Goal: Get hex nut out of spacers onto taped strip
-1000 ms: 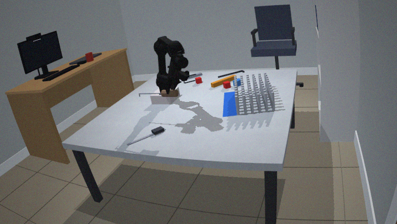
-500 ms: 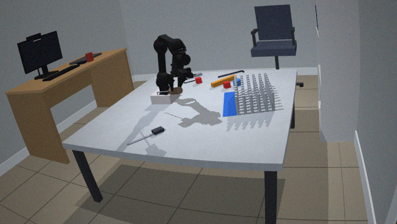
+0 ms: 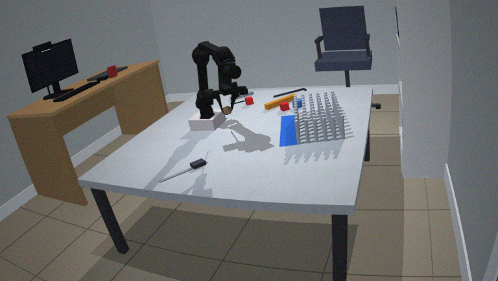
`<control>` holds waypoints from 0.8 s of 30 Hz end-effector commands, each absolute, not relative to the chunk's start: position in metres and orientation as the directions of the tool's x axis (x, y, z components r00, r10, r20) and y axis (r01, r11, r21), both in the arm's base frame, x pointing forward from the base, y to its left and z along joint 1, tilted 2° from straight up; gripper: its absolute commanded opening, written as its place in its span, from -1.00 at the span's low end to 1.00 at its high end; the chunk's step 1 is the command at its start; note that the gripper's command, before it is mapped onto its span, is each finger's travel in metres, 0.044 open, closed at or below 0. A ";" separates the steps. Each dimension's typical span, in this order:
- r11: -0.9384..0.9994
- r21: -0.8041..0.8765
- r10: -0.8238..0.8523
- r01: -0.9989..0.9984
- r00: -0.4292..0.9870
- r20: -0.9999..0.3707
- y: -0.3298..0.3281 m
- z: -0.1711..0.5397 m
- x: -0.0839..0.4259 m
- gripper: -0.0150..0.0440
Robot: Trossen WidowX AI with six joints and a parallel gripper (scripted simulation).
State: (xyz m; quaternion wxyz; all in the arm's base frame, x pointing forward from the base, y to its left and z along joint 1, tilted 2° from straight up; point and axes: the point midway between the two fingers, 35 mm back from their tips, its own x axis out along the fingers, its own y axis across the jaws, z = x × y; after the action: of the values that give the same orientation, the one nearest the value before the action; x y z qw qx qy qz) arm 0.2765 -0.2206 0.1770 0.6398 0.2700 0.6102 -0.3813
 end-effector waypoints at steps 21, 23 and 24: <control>-0.120 0.075 0.015 0.990 0.077 -0.997 -0.157 0.174 0.280 -0.49; -0.183 0.079 0.031 0.980 0.086 -0.996 -0.152 0.174 0.280 -0.49; -0.214 0.080 0.039 0.974 0.090 -0.995 -0.149 0.174 0.280 -0.49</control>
State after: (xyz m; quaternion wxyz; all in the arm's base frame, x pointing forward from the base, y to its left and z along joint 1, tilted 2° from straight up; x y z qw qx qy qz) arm 0.2805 -0.1566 0.1751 0.4783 0.5586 0.4484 -0.5081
